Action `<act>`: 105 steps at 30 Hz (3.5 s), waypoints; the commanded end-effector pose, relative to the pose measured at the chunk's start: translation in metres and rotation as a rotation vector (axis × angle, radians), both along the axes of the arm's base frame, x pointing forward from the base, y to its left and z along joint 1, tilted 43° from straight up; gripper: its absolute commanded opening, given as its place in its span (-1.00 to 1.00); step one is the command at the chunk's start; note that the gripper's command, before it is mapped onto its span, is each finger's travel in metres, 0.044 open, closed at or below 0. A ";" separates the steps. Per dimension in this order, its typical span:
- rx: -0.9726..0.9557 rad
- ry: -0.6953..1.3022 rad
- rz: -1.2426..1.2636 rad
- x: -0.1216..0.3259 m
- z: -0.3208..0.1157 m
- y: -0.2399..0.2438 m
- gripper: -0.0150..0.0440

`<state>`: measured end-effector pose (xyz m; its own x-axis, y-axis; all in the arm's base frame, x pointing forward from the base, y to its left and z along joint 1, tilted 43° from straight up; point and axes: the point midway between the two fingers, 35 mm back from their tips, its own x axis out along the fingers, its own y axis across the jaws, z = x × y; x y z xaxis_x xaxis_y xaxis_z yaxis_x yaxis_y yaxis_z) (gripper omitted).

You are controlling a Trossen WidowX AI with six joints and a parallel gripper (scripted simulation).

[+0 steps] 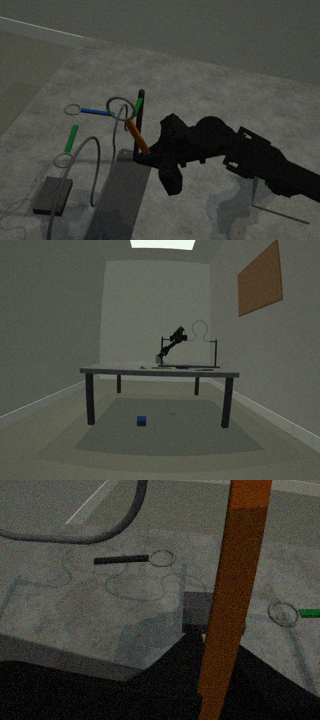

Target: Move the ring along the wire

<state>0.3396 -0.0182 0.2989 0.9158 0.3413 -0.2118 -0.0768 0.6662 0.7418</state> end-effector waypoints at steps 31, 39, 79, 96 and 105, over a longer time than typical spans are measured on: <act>0.771 -0.083 0.038 -0.001 0.050 0.022 -1.00; 0.955 -0.101 0.046 -0.002 0.063 0.021 -1.00; 1.689 -0.174 0.082 -0.006 0.102 0.004 -1.00; 1.531 -0.160 0.077 -0.003 0.081 0.030 -1.00; 1.334 -0.141 0.068 0.000 0.057 0.049 -1.00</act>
<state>0.3390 0.0260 0.3630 0.8724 0.2347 0.4287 -0.2116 -0.6094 0.7641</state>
